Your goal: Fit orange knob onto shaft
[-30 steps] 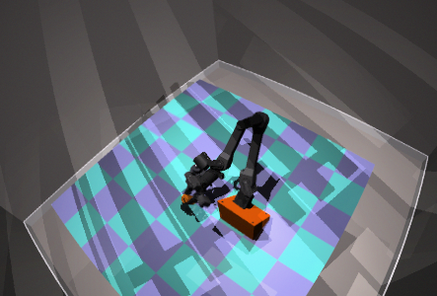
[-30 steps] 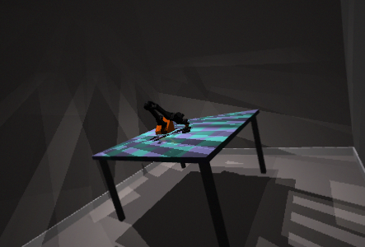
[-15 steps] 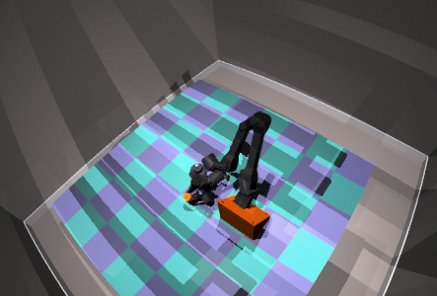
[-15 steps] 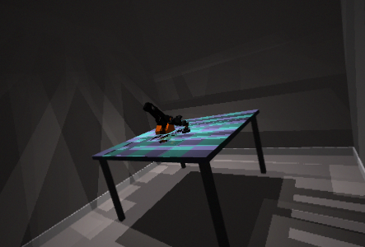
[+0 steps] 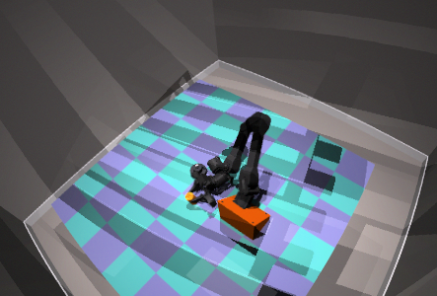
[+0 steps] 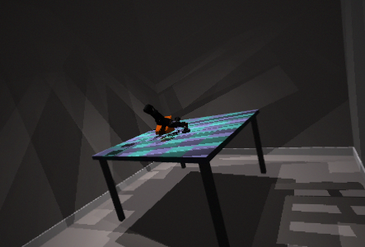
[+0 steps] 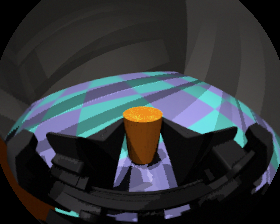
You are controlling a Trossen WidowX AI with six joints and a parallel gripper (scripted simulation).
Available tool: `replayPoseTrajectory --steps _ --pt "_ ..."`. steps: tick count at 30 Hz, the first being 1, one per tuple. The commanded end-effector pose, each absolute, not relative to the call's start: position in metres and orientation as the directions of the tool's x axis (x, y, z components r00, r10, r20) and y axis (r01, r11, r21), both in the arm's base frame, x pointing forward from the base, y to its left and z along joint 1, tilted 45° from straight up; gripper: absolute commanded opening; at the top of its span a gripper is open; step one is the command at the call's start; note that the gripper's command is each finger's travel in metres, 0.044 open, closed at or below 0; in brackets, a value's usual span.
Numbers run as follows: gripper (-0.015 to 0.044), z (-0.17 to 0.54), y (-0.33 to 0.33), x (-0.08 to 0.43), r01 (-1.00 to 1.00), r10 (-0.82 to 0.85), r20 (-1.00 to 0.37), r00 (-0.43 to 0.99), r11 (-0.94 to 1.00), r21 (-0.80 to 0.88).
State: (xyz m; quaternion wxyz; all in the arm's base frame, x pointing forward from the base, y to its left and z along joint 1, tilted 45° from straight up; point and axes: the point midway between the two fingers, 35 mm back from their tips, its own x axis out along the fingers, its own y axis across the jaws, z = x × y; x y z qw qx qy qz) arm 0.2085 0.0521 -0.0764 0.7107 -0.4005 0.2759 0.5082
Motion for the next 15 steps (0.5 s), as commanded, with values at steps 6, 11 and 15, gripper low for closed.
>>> replayPoseTrajectory --steps 6,11,15 --pt "0.026 -0.0759 0.0518 0.2086 -0.943 0.498 -0.801 0.332 0.162 -0.29" --pt "0.026 -0.0759 0.0518 0.2086 -0.943 0.498 -0.801 0.332 0.162 -0.29" --pt "0.026 -0.0759 0.0518 0.2086 -0.943 0.498 -0.801 0.332 0.162 -0.29"
